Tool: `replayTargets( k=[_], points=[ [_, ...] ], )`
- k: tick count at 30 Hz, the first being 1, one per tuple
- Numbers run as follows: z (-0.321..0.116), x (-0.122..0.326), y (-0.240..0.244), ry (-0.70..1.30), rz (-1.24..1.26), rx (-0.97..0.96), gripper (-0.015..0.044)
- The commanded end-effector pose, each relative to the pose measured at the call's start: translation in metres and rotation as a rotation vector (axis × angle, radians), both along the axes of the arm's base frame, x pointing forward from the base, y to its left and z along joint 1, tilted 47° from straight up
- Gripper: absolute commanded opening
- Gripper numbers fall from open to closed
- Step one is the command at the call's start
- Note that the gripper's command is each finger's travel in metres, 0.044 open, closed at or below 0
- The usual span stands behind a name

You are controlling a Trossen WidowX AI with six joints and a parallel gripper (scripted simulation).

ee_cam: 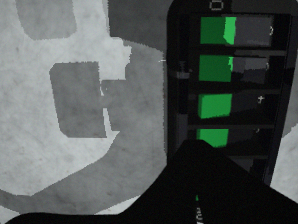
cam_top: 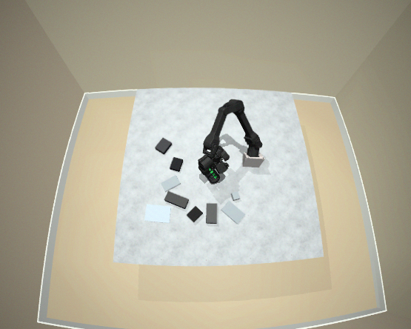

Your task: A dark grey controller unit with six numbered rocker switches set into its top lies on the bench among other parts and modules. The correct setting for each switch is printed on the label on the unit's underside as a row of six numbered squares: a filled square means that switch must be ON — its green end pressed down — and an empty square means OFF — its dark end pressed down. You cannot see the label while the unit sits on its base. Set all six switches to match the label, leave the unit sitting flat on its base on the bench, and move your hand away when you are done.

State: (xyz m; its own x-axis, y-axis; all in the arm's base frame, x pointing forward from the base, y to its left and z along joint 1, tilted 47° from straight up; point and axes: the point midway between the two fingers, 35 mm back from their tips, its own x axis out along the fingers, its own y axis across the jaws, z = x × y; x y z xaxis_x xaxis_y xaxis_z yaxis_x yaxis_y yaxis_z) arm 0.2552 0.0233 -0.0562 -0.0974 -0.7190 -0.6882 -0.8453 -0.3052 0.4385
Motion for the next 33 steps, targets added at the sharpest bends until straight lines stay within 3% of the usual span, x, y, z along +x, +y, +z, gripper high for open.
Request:
replayTargets(
  k=[1,16,22,27,33],
  points=[
    [0.001,-0.018,-0.015,0.006,0.000,-0.005,0.0000],
    [0.000,-0.018,-0.015,0.009,-0.004,-0.004,0.0000],
    [0.032,-0.014,0.020,0.010,-0.004,-0.002,0.0157],
    [0.034,-0.013,0.021,0.010,-0.004,-0.002,0.0289],
    [0.034,-0.013,0.021,0.010,-0.004,-0.002,0.0131]
  ],
)
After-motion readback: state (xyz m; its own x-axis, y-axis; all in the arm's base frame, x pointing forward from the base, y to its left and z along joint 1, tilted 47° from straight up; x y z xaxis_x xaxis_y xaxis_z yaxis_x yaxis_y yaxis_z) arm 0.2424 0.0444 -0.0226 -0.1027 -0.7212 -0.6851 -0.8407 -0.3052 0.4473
